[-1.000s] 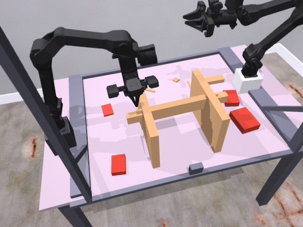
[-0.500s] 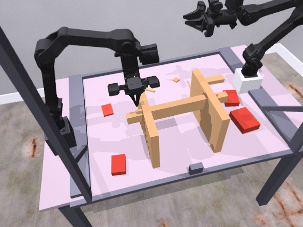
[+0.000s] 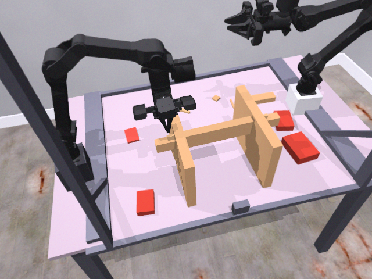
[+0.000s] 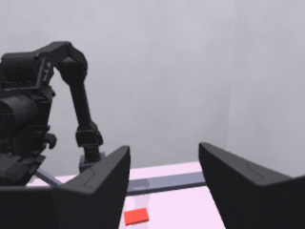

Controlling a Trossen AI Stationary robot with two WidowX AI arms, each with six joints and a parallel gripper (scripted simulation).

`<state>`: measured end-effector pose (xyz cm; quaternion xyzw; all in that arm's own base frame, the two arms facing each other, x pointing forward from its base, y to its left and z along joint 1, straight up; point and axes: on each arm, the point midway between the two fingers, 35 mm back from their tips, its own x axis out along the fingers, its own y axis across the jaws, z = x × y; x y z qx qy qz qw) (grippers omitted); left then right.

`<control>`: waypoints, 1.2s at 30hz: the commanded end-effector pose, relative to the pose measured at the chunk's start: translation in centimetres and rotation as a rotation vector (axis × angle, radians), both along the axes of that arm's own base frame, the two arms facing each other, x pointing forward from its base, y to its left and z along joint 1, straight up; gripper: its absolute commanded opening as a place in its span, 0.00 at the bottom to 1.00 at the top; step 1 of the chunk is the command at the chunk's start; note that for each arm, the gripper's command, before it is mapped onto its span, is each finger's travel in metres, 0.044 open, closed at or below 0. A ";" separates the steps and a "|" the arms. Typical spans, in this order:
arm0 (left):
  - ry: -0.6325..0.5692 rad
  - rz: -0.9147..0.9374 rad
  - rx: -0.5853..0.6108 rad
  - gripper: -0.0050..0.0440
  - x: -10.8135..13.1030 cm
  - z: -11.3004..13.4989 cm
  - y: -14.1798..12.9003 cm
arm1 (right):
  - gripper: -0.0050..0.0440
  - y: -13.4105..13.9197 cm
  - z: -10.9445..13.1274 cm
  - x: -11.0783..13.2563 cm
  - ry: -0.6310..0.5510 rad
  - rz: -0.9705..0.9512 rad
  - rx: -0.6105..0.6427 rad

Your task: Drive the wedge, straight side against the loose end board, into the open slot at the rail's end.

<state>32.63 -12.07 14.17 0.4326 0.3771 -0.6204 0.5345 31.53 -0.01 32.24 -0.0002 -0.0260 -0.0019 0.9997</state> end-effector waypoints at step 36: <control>0.004 0.001 0.005 0.00 -0.1 -2.0 0.1 | 0.52 -0.1 0.1 -0.1 -0.004 -0.006 -0.005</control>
